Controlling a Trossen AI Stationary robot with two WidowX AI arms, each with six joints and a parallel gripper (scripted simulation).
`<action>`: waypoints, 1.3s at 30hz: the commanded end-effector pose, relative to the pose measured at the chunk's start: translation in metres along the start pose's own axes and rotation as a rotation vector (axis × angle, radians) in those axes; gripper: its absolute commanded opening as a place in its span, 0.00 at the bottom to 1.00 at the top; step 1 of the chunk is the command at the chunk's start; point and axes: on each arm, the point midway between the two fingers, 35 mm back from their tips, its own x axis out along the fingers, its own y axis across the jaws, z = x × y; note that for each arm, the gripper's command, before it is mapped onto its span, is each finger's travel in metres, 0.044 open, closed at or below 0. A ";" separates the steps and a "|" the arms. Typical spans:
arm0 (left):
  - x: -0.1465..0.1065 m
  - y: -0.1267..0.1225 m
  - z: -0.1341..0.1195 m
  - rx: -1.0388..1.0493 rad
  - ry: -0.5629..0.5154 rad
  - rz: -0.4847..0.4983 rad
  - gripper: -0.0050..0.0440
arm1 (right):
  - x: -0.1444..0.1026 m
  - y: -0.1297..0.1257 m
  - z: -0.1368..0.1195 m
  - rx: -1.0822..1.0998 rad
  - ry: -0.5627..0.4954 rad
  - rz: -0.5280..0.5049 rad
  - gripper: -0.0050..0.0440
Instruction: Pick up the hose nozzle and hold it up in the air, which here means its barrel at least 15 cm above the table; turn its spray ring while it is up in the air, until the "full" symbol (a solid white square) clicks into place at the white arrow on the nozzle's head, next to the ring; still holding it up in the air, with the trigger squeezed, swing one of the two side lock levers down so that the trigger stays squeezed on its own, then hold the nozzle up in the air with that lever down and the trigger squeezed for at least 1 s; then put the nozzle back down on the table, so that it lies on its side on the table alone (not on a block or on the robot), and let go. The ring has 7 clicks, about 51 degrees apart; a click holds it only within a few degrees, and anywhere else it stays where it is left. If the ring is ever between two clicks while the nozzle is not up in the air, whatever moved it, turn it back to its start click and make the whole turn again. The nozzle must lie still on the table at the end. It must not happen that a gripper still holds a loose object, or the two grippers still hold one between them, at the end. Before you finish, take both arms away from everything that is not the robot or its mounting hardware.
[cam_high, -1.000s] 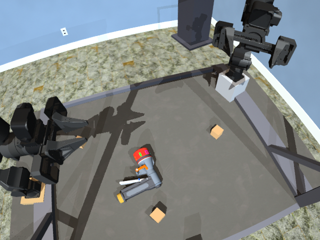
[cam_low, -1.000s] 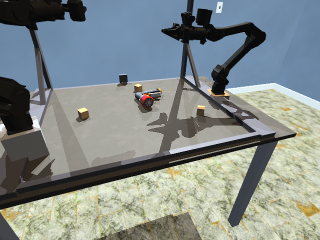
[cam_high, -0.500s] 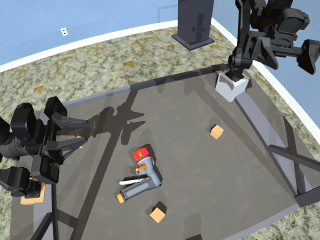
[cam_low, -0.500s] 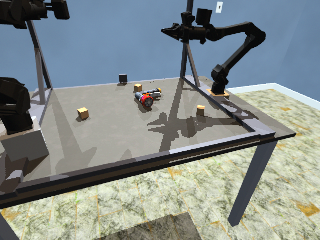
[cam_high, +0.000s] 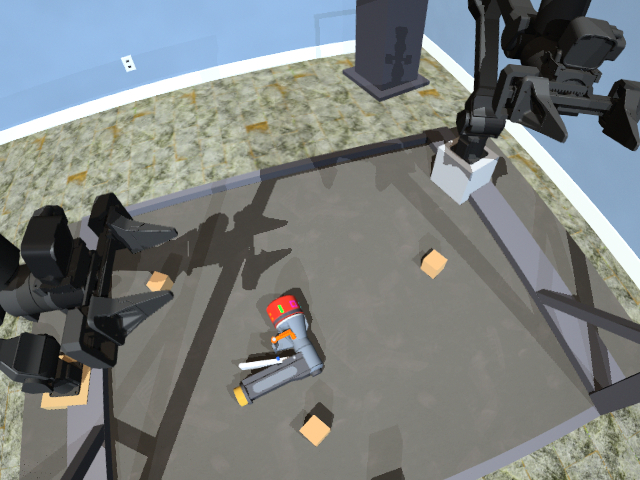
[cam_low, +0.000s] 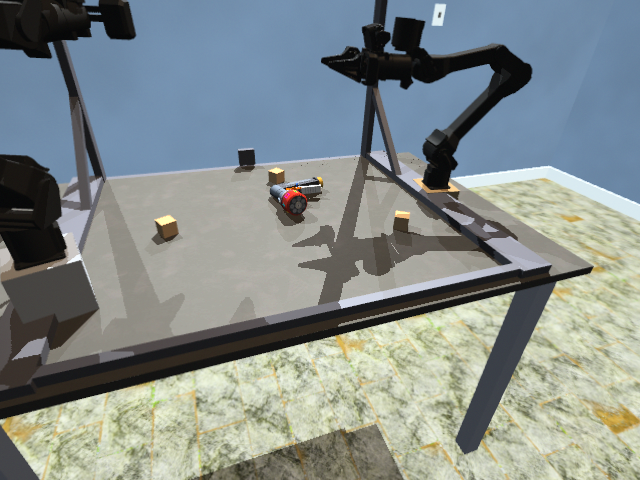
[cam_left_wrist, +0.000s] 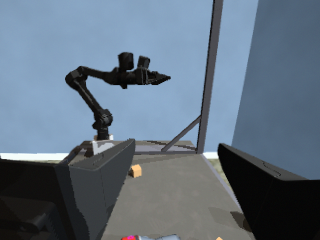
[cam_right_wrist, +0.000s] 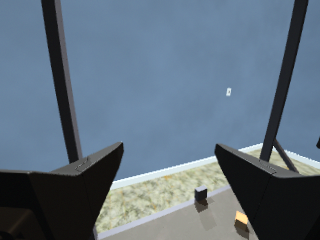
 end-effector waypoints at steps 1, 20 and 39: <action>-0.001 0.000 0.006 -0.002 -0.014 0.002 0.84 | 0.000 0.000 0.006 0.003 -0.015 -0.002 0.94; 0.050 -0.009 -0.045 -0.101 0.365 0.008 0.84 | 0.000 0.000 0.006 0.003 -0.015 -0.002 0.94; 0.085 -0.029 -0.149 -0.194 0.990 0.114 0.84 | 0.000 0.000 0.006 0.003 -0.015 -0.002 0.94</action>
